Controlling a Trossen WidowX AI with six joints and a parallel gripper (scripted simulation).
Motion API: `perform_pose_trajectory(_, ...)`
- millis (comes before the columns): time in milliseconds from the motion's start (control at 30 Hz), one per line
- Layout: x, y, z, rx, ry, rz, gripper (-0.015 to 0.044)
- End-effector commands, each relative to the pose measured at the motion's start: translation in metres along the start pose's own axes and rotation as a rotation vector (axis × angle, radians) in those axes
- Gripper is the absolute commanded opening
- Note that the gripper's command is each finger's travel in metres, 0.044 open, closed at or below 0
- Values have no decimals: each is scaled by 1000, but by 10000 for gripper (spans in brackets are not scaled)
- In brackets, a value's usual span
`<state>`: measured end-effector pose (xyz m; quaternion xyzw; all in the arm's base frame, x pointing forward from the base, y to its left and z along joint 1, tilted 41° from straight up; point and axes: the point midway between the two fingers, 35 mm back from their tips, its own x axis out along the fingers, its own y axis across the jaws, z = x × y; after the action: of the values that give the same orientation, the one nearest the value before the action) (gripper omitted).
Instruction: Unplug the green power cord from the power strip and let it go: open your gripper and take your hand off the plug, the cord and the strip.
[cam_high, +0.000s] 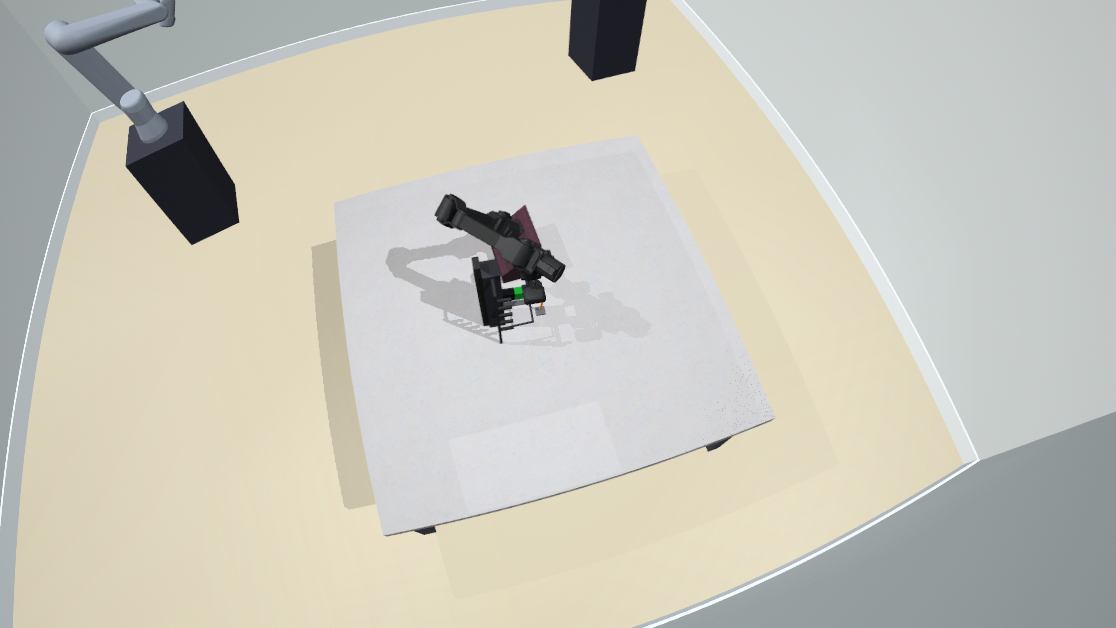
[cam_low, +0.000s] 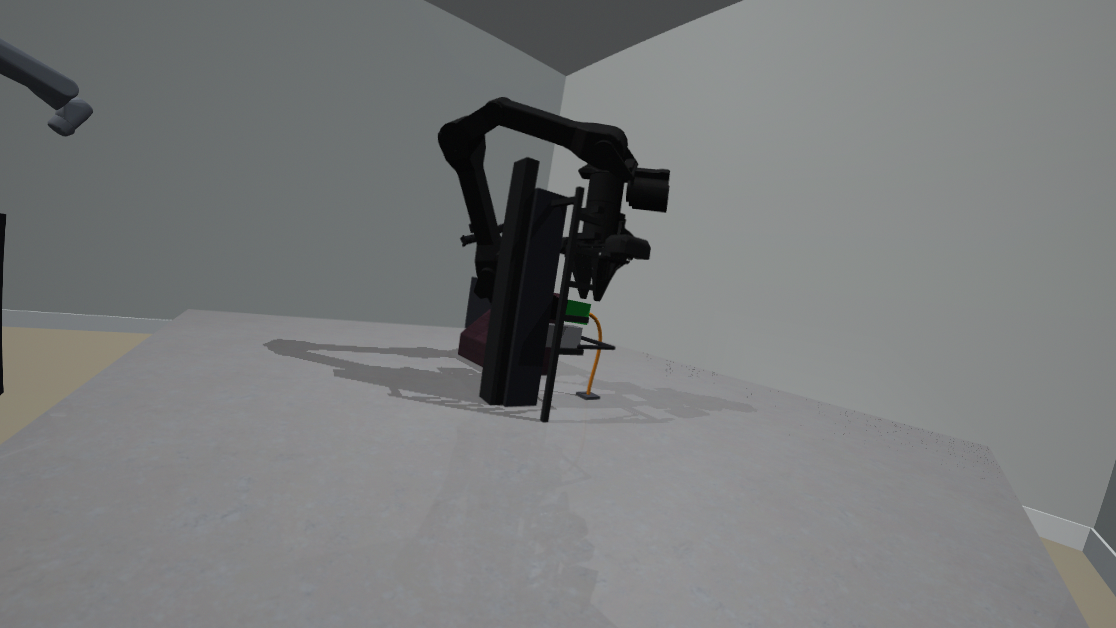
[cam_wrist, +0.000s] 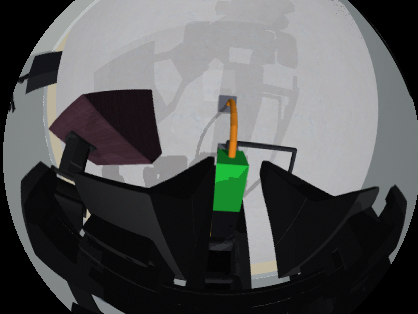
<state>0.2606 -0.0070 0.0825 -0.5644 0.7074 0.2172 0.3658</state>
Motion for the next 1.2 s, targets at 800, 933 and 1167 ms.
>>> perform_pose_trajectory(800, 14, 3, -19, -9, 11, 3, 160)
perform_pose_trajectory(933, 14, 3, -19, -9, 11, 3, 160)
perform_pose_trajectory(1167, 12, 2, -18, 0, 4, 2, 35)
